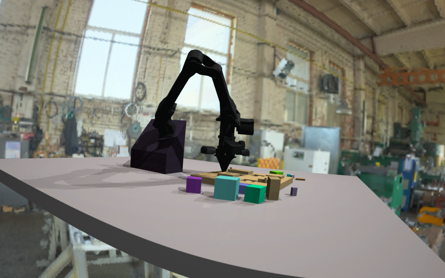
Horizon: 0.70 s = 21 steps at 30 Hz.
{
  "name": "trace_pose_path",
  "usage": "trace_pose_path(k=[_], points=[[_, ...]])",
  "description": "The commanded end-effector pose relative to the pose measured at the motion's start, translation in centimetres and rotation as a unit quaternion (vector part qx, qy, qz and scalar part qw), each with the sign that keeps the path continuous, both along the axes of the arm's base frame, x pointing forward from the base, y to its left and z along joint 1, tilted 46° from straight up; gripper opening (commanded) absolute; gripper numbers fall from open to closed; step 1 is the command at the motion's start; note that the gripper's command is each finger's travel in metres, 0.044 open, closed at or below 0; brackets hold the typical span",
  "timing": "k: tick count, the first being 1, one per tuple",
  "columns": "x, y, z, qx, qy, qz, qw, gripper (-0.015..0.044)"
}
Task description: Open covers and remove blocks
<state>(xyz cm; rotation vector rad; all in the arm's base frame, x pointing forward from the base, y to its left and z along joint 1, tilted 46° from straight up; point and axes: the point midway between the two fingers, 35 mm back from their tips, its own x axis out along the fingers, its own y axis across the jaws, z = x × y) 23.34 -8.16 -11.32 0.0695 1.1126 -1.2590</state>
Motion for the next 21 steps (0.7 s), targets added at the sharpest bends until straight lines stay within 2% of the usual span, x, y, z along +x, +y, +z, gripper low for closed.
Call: trace_pose_path(k=[1, 15, 21], points=[[-0.2, -0.1, -0.1, 0.0, 0.0, -0.004, 1.0, 0.0], [0.2, 0.8, 1.1, 0.001, 0.003, -0.001, 1.0, 0.0], [0.4, 2.1, 2.1, 0.0, 0.006, 0.0, 1.0, 0.0144]])
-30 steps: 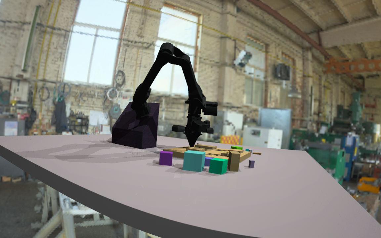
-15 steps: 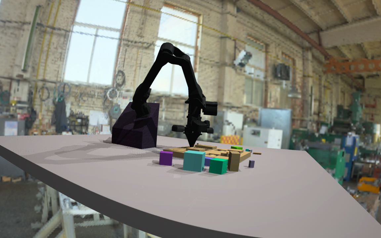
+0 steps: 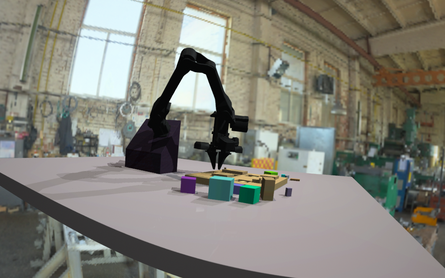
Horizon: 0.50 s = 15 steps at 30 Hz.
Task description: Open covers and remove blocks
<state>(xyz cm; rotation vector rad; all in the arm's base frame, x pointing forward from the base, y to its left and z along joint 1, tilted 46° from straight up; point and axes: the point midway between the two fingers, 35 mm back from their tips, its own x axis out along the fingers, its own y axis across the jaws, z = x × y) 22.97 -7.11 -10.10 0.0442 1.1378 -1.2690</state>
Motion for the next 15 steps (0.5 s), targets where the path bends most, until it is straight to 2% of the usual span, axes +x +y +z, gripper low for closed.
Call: trace_pose_path(k=[1, 7, 15], points=[[0.8, 1.4, 1.3, 0.004, -0.011, 0.001, 1.0, 0.0144], [1.2, 3.3, 3.3, 0.005, -0.015, 0.0, 1.0, 0.0144], [1.1, 2.9, 2.9, 0.005, -0.015, 0.0, 1.0, 0.0144]])
